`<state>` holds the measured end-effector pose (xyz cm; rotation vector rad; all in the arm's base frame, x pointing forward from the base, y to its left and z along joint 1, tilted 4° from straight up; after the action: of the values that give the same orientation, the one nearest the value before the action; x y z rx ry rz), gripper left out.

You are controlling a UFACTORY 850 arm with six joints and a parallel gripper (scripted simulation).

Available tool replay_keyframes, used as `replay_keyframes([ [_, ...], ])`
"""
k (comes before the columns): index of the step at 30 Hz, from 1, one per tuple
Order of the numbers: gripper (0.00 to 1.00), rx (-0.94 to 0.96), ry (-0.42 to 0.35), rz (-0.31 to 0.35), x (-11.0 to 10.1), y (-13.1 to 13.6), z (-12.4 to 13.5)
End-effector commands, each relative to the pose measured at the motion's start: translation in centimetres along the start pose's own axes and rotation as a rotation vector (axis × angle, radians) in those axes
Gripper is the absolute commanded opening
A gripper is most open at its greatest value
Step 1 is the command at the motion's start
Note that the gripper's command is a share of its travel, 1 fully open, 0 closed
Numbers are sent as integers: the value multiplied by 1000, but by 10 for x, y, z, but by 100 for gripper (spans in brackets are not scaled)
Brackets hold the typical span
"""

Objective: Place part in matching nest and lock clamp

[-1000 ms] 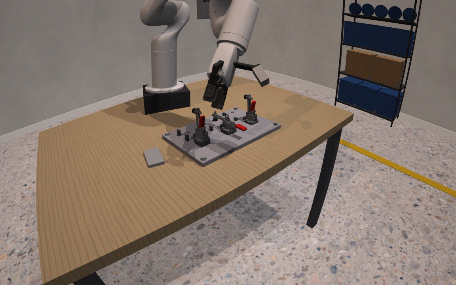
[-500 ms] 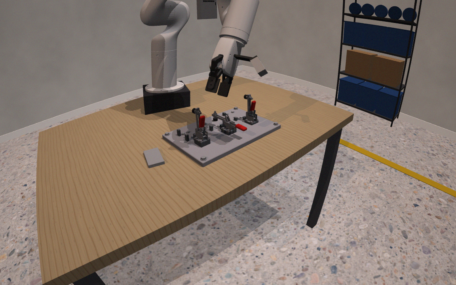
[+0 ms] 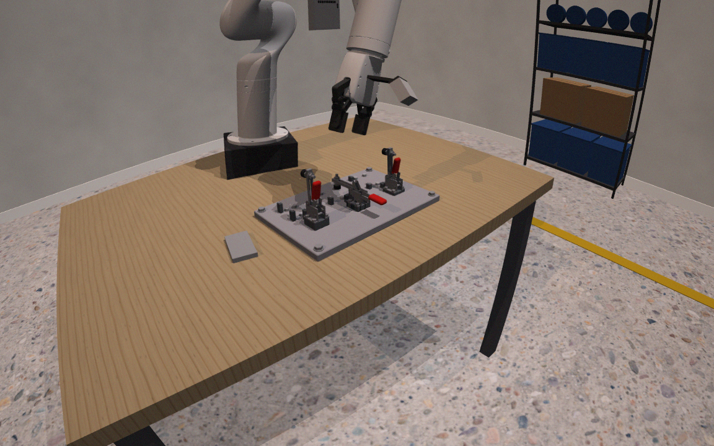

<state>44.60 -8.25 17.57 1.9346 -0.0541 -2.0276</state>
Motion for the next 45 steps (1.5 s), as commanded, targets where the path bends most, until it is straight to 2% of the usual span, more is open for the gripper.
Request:
replay_keyframes([
  [1,100,34,-5,-57,-9,-14,5],
  [2,100,62,0,-87,-14,-25,9],
  [4,100,62,0,-87,-14,-25,9],
  [5,100,89,5,-115,-20,-36,13],
  [7,100,89,5,-115,-20,-36,13],
  [8,100,116,11,-142,-25,-46,16],
  [10,100,116,11,-142,-25,-46,16],
  [11,100,141,16,-167,-29,-55,19],
  [15,100,141,16,-167,-29,-55,19],
  [17,100,187,28,-211,-38,-71,25],
  [30,100,284,58,-297,-55,-102,35],
  [45,100,321,69,-326,-61,-112,39],
])
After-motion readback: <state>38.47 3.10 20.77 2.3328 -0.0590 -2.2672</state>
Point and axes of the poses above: the point where the finger pads meet when closed, its own x axis out along the fingers, its own y axis across the jaws, z = x × y, the point moved 6 cm from there along -x, back along the fingers, and after that the axes turned 2 degrees about -x, right-handed, at the moved point
